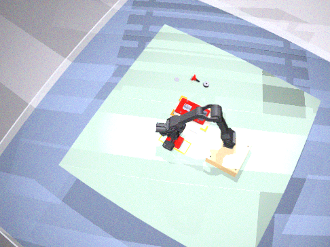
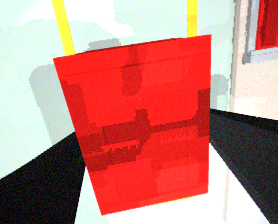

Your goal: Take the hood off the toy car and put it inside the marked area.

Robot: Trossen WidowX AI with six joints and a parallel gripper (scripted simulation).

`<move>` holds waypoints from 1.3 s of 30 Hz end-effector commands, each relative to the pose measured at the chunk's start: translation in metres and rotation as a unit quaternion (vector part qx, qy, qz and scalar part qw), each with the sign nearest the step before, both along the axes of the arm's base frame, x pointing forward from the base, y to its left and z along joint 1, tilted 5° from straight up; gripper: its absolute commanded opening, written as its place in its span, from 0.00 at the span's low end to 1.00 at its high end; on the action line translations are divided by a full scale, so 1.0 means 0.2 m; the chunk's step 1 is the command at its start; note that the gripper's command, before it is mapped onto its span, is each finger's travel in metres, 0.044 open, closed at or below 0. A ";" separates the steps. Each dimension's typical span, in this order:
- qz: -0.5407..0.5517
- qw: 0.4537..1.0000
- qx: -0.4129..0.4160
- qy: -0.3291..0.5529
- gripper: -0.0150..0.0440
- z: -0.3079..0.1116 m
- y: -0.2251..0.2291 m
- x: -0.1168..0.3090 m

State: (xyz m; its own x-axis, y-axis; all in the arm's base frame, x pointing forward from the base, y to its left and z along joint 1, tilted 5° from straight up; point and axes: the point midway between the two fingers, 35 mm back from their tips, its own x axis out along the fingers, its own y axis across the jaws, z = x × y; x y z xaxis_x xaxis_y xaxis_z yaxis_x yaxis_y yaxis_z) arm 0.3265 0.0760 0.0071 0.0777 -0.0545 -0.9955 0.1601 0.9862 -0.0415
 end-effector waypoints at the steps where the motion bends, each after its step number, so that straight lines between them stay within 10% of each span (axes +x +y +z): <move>1: 0.002 1.000 -0.003 0.001 0.25 -0.02 -0.01 0.00; 27: 0.002 1.000 -0.003 0.001 0.25 -0.08 -0.01 0.00; 39: 0.000 1.000 0.000 0.000 0.79 -0.07 0.00 0.00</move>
